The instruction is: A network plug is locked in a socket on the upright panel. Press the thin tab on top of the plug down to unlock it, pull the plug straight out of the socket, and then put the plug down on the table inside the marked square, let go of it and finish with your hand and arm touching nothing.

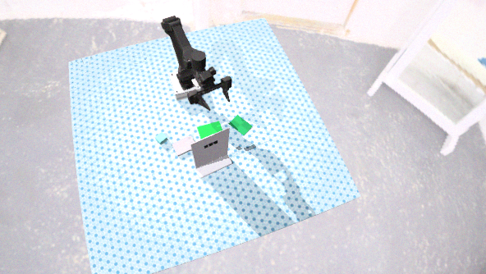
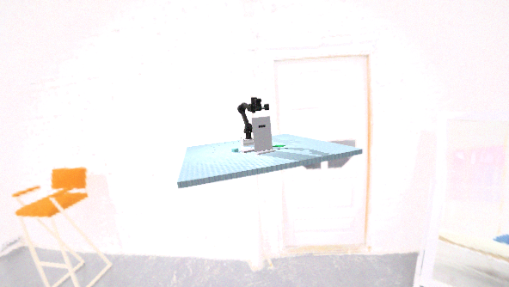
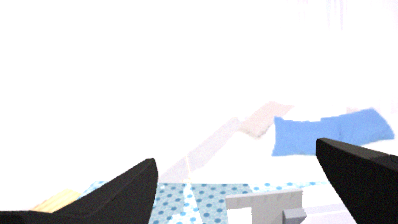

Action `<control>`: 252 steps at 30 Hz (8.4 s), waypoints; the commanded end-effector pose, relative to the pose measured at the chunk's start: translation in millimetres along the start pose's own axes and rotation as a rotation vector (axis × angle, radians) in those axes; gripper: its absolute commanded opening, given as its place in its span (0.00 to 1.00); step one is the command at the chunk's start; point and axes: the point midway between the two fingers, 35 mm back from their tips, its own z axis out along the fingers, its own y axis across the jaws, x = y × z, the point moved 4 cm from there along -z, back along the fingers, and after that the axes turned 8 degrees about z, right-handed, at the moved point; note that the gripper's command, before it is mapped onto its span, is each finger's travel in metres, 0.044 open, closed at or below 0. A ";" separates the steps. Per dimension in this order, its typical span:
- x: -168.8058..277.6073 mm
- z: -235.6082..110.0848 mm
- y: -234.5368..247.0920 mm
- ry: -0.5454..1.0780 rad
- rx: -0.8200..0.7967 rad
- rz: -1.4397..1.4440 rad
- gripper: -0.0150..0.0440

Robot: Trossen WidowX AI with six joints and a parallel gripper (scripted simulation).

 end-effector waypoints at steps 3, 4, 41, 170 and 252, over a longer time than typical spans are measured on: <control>5.0 2.7 -4.3 -0.001 -0.007 0.049 0.80; 8.3 4.4 -7.2 -0.001 -0.012 0.083 0.75; 125.2 -41.5 -105.8 0.133 -0.150 1.280 0.52; 143.0 32.8 -112.9 0.195 -0.158 1.548 0.25; 139.4 -18.2 -124.7 0.191 -0.153 1.542 0.25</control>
